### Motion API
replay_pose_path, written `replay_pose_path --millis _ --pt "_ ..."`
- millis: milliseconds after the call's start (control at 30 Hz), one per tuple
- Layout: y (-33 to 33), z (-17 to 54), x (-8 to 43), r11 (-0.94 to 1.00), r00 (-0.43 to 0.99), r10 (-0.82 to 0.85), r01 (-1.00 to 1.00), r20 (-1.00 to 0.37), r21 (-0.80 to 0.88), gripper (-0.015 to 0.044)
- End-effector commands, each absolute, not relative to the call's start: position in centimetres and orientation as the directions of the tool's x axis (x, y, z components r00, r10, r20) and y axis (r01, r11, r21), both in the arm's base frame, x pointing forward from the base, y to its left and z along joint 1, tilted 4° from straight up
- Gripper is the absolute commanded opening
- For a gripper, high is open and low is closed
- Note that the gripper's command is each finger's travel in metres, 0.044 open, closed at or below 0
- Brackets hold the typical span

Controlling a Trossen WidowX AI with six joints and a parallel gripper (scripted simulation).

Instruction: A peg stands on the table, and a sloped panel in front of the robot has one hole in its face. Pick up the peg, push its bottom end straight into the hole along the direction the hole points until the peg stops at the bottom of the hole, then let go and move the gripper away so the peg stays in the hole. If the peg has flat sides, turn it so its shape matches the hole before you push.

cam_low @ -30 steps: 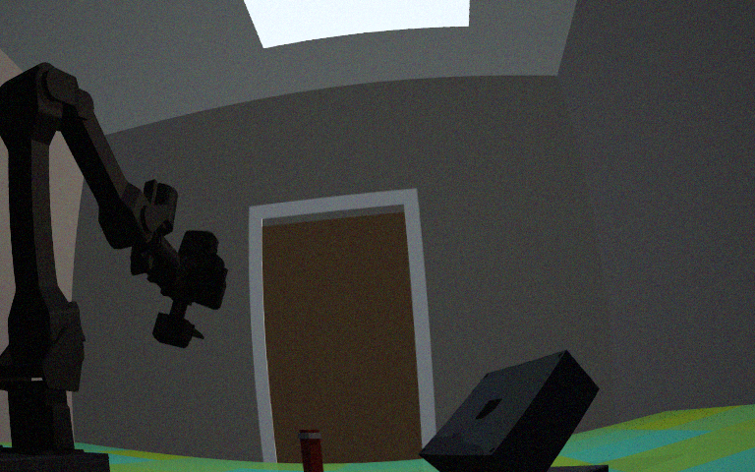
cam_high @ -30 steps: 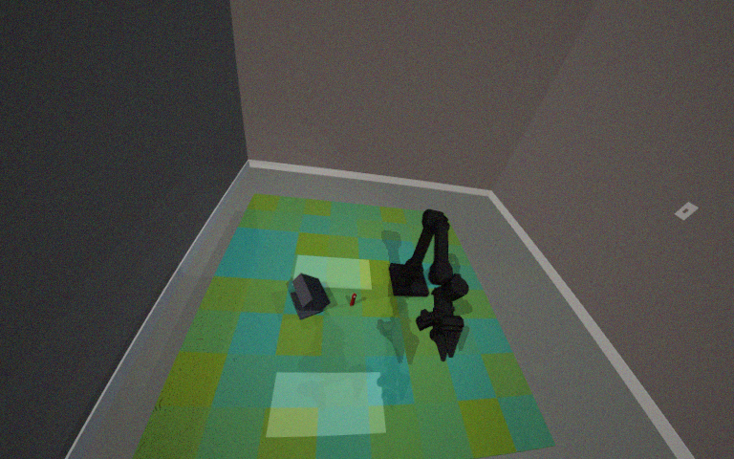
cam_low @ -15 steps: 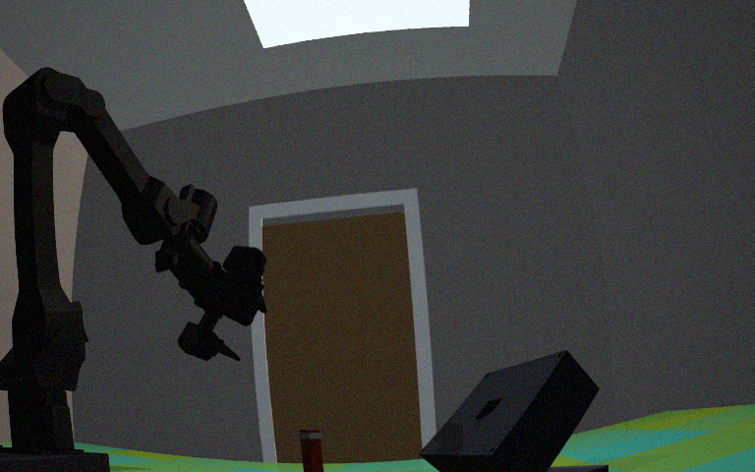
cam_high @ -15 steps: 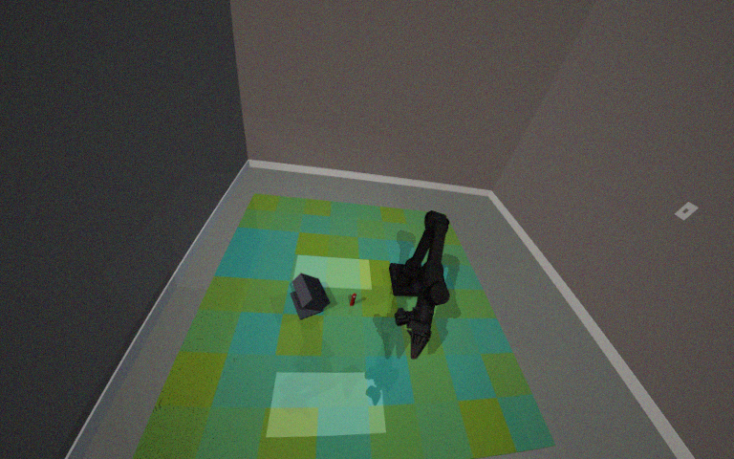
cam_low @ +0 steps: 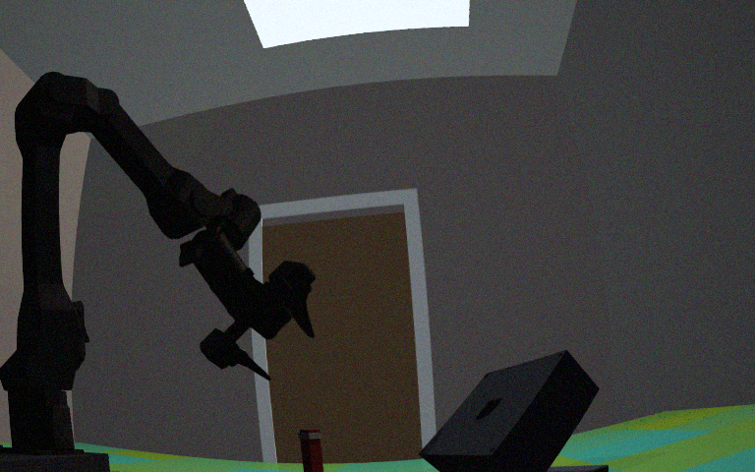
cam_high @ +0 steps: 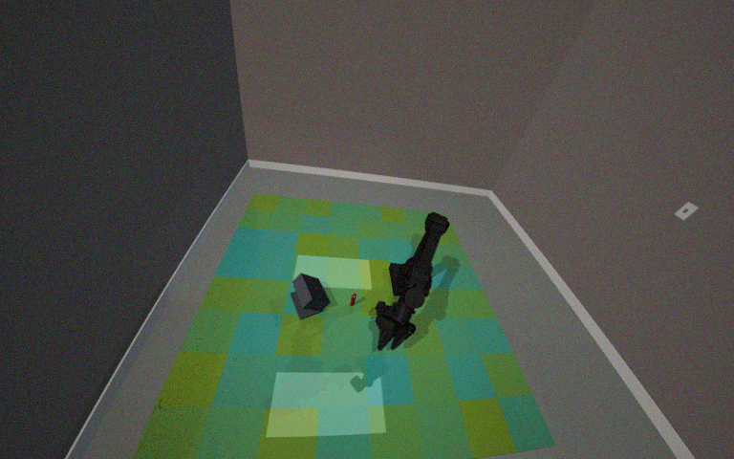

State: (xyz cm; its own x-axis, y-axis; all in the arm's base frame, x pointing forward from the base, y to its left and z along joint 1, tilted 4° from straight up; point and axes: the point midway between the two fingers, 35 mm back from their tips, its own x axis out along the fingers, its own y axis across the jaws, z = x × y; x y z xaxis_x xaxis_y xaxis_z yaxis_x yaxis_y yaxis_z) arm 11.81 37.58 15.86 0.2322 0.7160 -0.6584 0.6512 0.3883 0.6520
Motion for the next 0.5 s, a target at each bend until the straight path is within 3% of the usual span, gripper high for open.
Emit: replay_pose_path --millis 0,467 --pt "36.7 15.3 13.5 0.364 0.250 0.672 0.708 -0.697 0.605 0.0440" --pt "32.0 12.3 18.5 0.242 0.276 0.479 0.871 -0.833 0.427 0.0440"
